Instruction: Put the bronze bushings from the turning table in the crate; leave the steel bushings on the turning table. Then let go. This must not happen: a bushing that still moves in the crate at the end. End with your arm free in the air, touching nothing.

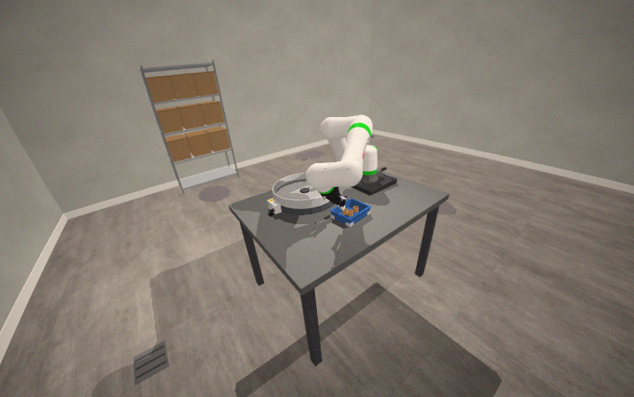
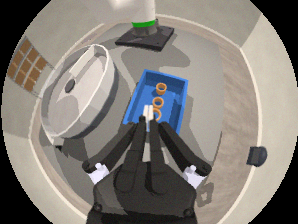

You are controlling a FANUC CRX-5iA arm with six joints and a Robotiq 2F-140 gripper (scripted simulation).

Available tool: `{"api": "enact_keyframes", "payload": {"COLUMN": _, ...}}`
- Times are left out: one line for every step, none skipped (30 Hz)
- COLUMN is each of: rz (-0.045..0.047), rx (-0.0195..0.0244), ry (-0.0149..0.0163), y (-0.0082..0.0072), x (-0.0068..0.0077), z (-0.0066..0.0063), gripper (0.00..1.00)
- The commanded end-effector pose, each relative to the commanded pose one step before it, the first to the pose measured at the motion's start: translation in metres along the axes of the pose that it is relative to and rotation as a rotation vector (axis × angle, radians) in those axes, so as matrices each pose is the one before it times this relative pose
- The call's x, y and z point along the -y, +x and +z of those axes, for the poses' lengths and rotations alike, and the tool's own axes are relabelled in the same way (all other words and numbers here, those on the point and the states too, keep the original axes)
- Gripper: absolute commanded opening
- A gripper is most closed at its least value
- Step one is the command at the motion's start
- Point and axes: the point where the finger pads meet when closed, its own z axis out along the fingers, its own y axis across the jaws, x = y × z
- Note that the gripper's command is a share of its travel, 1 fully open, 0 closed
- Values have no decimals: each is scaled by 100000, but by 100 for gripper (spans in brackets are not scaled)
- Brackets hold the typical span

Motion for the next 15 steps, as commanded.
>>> {"api": "enact_keyframes", "payload": {"rz": 2, "rx": 55, "ry": 3, "y": -121, "x": -1, "z": 119, "gripper": 0}}
{"api": "enact_keyframes", "payload": {"rz": 0, "rx": 0, "ry": 0, "y": -121, "x": -2, "z": 143, "gripper": 0}}
{"api": "enact_keyframes", "payload": {"rz": 0, "rx": 0, "ry": 0, "y": -120, "x": -2, "z": 143, "gripper": 0}}
{"api": "enact_keyframes", "payload": {"rz": 0, "rx": 0, "ry": 0, "y": -120, "x": -2, "z": 143, "gripper": 0}}
{"api": "enact_keyframes", "payload": {"rz": 0, "rx": 0, "ry": 0, "y": -118, "x": -2, "z": 141, "gripper": 0}}
{"api": "enact_keyframes", "payload": {"rz": 0, "rx": 0, "ry": 0, "y": -115, "x": -1, "z": 137, "gripper": 0}}
{"api": "enact_keyframes", "payload": {"rz": 0, "rx": 0, "ry": 0, "y": -112, "x": -2, "z": 133, "gripper": 0}}
{"api": "enact_keyframes", "payload": {"rz": 0, "rx": 0, "ry": 0, "y": -106, "x": -1, "z": 127, "gripper": 0}}
{"api": "enact_keyframes", "payload": {"rz": 0, "rx": 0, "ry": 0, "y": -100, "x": -1, "z": 120, "gripper": 0}}
{"api": "enact_keyframes", "payload": {"rz": 0, "rx": 0, "ry": 0, "y": -94, "x": -1, "z": 112, "gripper": 0}}
{"api": "enact_keyframes", "payload": {"rz": 0, "rx": 0, "ry": 0, "y": -86, "x": -1, "z": 103, "gripper": 0}}
{"api": "enact_keyframes", "payload": {"rz": 0, "rx": 0, "ry": 0, "y": -78, "x": -1, "z": 93, "gripper": 0}}
{"api": "enact_keyframes", "payload": {"rz": 0, "rx": 0, "ry": 0, "y": -70, "x": -1, "z": 83, "gripper": 0}}
{"api": "enact_keyframes", "payload": {"rz": 0, "rx": 0, "ry": 0, "y": -61, "x": -1, "z": 73, "gripper": 0}}
{"api": "enact_keyframes", "payload": {"rz": 0, "rx": 0, "ry": 0, "y": -52, "x": -1, "z": 62, "gripper": 0}}
